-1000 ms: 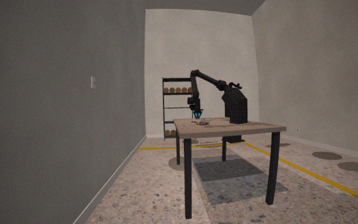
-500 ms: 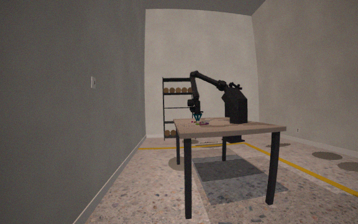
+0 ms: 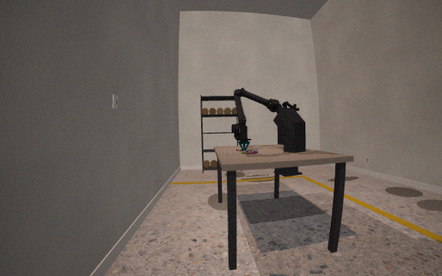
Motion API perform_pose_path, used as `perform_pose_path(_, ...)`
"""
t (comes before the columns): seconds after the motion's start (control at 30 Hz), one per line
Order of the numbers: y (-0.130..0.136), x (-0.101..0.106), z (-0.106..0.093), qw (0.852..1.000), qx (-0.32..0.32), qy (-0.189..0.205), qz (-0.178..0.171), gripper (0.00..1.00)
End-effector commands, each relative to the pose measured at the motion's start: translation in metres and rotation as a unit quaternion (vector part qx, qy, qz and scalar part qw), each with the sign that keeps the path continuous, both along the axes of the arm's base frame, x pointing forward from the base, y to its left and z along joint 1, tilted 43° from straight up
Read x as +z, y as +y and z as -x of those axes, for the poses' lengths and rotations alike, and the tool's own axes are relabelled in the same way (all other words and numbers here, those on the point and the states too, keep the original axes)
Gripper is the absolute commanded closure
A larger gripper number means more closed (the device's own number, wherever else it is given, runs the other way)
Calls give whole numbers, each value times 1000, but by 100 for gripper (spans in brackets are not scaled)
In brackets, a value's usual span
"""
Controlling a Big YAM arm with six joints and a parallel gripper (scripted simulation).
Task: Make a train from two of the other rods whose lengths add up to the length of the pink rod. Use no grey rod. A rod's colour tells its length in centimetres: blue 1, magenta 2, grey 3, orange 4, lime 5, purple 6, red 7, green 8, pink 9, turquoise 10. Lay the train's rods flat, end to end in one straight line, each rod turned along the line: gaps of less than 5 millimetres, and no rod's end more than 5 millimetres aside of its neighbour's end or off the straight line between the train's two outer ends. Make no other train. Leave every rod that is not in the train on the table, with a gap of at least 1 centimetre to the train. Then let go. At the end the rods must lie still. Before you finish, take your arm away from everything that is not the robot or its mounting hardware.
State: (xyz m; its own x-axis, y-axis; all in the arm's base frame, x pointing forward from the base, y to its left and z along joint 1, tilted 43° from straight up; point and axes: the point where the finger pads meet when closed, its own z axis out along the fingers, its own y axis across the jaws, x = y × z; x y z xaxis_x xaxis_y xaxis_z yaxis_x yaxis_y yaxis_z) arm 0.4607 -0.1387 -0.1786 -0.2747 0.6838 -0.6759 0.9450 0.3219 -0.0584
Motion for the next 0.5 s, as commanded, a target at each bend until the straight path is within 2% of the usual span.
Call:
perform_pose_path(0.0, -9, -4, 0, 1000, -1, 1, 1, 76)
perform_pose_path(0.47, -10, -2, -2, 1000, -1, -2, 1, 76)
